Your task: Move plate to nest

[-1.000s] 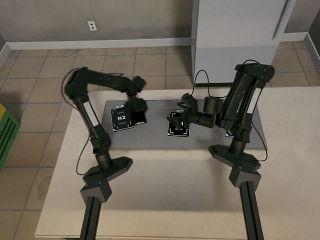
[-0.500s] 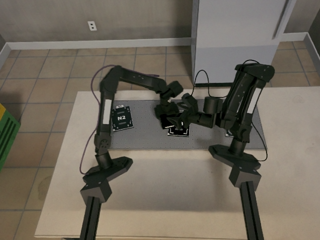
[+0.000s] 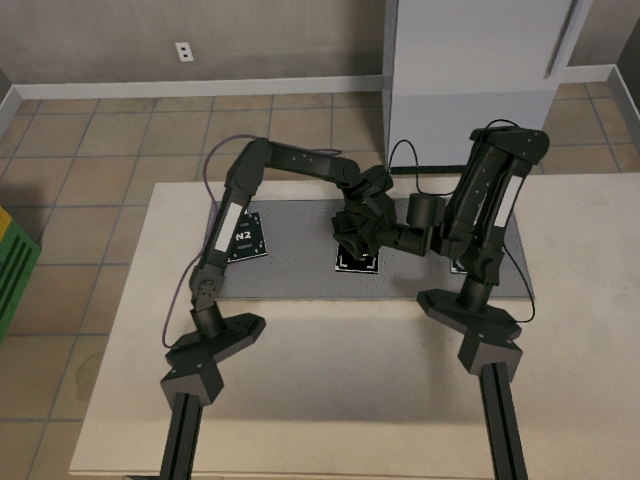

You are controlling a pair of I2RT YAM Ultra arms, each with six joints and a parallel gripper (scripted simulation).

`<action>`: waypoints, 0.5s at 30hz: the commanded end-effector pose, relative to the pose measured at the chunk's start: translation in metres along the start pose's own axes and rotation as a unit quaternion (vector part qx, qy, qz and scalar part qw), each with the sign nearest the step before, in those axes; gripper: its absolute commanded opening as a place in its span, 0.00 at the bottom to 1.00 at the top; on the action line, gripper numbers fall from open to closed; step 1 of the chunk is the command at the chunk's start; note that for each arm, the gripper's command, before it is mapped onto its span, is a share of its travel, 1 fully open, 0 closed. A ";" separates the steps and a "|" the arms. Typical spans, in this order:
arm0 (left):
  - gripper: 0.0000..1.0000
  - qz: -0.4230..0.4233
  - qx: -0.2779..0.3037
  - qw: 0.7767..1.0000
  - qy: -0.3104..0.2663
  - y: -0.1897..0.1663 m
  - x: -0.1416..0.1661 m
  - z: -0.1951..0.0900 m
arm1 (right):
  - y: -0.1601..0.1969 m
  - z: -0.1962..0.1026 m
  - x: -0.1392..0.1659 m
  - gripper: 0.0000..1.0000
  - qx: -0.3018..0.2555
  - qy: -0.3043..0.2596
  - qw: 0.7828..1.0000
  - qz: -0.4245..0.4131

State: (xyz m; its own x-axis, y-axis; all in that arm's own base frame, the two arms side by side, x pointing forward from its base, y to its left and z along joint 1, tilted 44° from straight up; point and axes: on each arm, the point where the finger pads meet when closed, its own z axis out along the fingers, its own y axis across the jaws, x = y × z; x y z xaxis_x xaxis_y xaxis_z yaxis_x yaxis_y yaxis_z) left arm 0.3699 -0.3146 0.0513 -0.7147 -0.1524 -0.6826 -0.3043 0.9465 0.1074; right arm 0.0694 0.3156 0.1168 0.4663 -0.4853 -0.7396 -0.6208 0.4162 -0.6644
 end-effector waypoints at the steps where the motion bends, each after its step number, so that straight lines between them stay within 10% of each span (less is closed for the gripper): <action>1: 0.80 0.043 0.000 0.999 -0.005 -0.005 0.005 -0.011 | 0.005 -0.002 0.003 1.00 -0.007 0.000 1.000 -0.009; 15: 0.80 0.171 -0.009 0.985 -0.002 -0.004 0.001 -0.009 | 0.005 -0.002 0.003 1.00 -0.007 0.000 1.000 -0.009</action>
State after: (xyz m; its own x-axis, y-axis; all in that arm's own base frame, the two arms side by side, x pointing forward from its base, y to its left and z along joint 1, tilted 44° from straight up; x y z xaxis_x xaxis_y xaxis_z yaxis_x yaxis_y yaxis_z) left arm 0.3673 -0.3126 0.0505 -0.7844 0.1286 -0.6068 -0.0931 0.9428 0.3201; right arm 0.0694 0.3156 0.1168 0.4663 -0.4853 -0.7396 -0.6208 0.4162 -0.6644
